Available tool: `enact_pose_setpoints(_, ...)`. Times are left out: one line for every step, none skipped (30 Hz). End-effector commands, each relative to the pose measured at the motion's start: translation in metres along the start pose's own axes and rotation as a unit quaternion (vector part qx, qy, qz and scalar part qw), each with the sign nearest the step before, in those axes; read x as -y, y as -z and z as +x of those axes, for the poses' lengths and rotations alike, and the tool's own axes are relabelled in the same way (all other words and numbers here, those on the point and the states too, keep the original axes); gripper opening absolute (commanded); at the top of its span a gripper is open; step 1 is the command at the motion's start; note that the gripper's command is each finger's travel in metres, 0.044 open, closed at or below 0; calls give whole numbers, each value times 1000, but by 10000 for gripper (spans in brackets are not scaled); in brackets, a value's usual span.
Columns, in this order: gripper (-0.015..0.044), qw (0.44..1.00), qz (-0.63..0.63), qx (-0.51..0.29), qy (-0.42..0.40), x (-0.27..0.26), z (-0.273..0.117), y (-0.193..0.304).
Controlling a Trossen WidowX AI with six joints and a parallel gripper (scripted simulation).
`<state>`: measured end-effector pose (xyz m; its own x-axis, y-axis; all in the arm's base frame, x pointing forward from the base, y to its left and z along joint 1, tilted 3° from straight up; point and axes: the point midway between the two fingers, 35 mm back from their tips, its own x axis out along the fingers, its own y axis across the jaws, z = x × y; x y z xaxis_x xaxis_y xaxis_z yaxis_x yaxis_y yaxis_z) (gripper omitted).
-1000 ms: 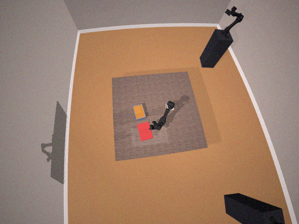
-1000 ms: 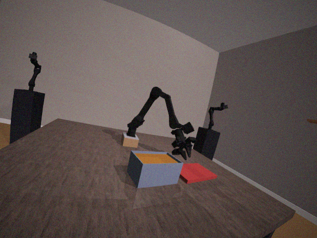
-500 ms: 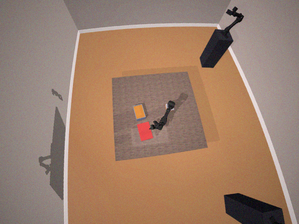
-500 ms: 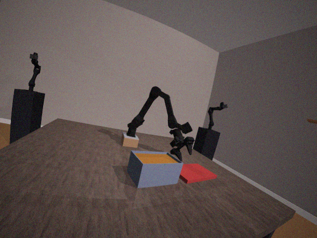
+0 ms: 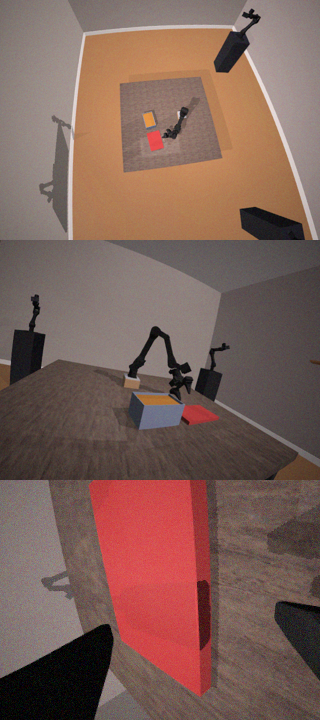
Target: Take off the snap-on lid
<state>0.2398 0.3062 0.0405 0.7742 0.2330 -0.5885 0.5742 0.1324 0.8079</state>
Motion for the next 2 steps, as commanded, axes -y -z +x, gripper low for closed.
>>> enact_pose_setpoints(440, 1000, 4, 0, -3, 3, -8, -1)
enact_pose_setpoints(440, 1000, 4, 0, -2, 5, -10, -1)
